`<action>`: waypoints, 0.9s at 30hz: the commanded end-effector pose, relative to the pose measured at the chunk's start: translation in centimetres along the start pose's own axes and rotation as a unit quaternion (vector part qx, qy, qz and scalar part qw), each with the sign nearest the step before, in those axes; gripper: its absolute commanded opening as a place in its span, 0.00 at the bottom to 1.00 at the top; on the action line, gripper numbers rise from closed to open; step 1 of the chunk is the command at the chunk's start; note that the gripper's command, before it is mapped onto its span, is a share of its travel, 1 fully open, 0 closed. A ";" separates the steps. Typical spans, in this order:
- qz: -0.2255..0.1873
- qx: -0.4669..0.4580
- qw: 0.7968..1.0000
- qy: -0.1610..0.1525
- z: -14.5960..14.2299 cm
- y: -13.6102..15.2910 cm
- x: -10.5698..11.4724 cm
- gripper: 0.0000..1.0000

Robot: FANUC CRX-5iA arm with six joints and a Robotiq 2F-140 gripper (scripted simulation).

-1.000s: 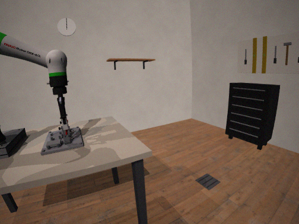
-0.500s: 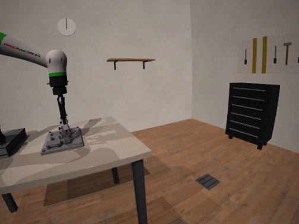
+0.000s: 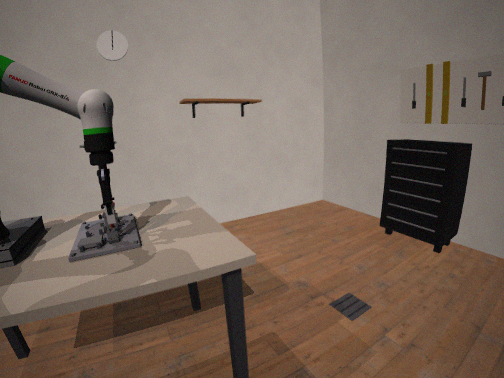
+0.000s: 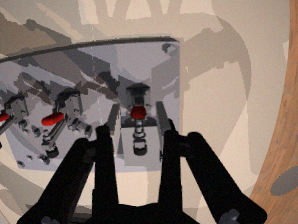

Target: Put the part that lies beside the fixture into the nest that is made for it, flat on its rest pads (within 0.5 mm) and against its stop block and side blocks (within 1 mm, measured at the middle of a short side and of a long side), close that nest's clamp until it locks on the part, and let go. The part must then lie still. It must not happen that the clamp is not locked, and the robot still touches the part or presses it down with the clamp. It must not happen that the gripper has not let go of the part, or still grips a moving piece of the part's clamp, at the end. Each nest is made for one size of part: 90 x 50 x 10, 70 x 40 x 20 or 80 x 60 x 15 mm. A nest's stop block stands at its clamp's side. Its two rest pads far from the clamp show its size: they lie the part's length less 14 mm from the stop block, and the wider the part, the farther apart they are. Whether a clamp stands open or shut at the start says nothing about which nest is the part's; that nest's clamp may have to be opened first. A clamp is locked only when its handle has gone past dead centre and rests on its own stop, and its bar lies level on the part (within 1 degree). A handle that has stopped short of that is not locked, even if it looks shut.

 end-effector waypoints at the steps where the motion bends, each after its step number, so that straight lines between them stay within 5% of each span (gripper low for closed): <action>1: 0.000 0.000 1.000 0.000 0.0 0.0 -0.9 0.28; 24: 0.000 0.000 1.000 0.000 0.0 0.0 -1.9 0.28; 25: 0.000 0.000 1.000 0.000 0.0 0.0 -1.9 0.00; 27: 0.000 0.000 1.000 0.000 0.0 0.0 -1.9 0.00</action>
Point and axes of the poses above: the point where the finger pads meet when closed, its own x axis back along the fingers, its own z axis across the jaws, y = z × x, the point moved 4 cm from there along x, back along the fingers, and after that the axes turned 3 degrees about -x, right-handed, at the moved point
